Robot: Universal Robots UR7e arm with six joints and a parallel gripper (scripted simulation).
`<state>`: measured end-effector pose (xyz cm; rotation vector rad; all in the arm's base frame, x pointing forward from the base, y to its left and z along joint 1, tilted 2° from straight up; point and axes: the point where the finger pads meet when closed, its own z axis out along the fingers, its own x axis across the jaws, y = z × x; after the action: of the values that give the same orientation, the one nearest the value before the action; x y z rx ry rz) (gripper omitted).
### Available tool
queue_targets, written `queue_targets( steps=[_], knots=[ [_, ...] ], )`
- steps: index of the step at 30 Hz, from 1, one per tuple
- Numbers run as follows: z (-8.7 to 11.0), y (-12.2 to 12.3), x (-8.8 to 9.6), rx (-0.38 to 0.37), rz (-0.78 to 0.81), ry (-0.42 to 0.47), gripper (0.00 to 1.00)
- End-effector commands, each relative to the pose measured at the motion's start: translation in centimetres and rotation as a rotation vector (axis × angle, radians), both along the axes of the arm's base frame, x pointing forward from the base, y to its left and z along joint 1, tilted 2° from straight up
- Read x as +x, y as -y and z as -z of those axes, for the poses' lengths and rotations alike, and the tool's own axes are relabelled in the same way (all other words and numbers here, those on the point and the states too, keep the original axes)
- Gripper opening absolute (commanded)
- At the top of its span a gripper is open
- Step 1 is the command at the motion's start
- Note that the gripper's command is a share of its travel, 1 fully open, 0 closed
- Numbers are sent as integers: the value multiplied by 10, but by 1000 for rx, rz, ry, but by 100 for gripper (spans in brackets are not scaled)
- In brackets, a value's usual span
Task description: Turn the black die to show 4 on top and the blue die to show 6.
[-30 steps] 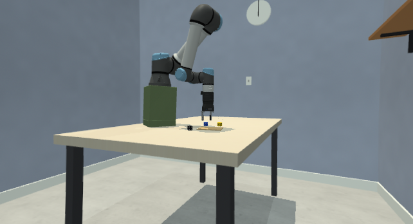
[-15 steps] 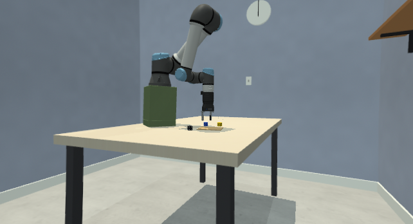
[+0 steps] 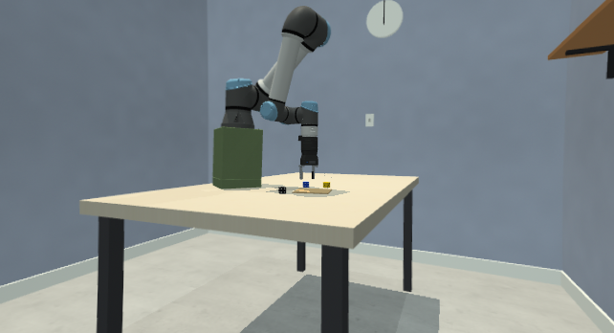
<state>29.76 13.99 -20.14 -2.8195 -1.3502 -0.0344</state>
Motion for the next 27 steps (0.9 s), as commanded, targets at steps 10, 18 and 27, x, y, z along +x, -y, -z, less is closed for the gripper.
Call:
queue_targets(
  steps=[10,18,27],
  knots=[
    [-1,-5,10,0,0,1,100],
    [-1,-17,36,0,0,1,100],
    [-2,-37,76,0,0,1,100]
  ],
)
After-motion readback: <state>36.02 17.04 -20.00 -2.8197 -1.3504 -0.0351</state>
